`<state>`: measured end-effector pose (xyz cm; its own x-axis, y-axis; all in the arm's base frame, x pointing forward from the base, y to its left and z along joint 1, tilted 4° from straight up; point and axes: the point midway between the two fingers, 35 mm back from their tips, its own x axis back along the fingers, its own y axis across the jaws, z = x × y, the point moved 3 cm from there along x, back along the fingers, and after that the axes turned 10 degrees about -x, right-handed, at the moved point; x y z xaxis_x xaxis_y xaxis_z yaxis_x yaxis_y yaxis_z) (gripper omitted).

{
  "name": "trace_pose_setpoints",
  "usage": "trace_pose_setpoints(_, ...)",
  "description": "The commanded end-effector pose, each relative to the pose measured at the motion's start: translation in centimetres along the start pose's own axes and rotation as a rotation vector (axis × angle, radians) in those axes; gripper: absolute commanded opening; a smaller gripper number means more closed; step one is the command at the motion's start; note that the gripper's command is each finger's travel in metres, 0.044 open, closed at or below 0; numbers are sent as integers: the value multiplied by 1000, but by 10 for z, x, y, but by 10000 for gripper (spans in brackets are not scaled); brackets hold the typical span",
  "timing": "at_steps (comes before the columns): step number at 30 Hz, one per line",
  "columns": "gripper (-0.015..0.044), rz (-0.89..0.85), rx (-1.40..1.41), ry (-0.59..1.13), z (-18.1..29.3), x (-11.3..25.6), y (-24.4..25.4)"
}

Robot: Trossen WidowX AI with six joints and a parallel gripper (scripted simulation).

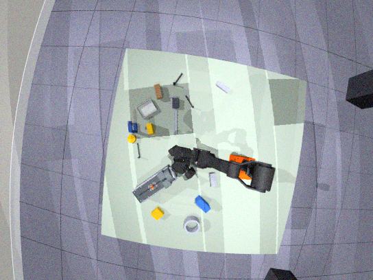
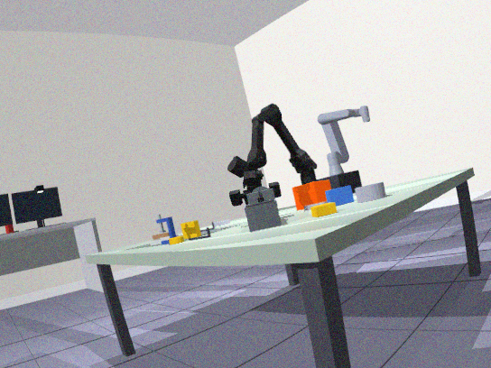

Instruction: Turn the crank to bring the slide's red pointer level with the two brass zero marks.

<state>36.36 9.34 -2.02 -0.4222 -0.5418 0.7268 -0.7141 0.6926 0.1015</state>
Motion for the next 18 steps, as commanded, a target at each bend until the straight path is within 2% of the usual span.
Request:
trace_pose_setpoints(1,0,-10,-5,18,6,-6,4)
trace_pose_setpoints(18,0,-10,-5,18,7,-7,6)
